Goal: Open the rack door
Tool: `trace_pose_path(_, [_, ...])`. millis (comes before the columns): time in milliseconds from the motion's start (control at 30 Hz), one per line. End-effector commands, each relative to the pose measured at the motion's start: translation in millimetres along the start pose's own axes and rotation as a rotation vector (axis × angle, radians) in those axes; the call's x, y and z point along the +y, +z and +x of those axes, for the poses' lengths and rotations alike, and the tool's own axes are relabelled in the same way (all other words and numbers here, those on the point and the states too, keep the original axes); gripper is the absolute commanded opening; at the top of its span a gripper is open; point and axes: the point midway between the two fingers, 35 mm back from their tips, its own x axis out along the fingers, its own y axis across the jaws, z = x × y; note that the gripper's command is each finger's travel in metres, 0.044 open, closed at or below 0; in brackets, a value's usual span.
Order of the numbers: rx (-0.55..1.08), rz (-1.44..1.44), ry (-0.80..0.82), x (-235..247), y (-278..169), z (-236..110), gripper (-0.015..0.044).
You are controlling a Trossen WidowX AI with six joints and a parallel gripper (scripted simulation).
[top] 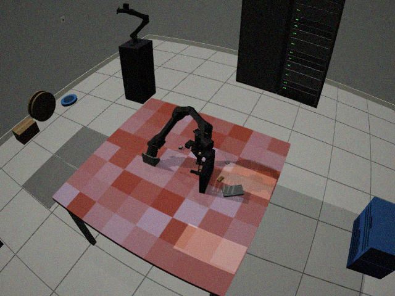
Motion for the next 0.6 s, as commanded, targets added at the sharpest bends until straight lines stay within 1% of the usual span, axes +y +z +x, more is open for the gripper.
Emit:
trace_pose_path(0, [0.002, -0.312, 0.006, 0.0, -1.7, 2.7, 0.0014])
trace_pose_path(267, [0.0, -0.673, 0.006, 0.0, -1.6, 2.7, 0.0014])
trace_pose_path(567, [0.0, -0.681, 0.006, 0.0, -1.6, 2.7, 0.0014])
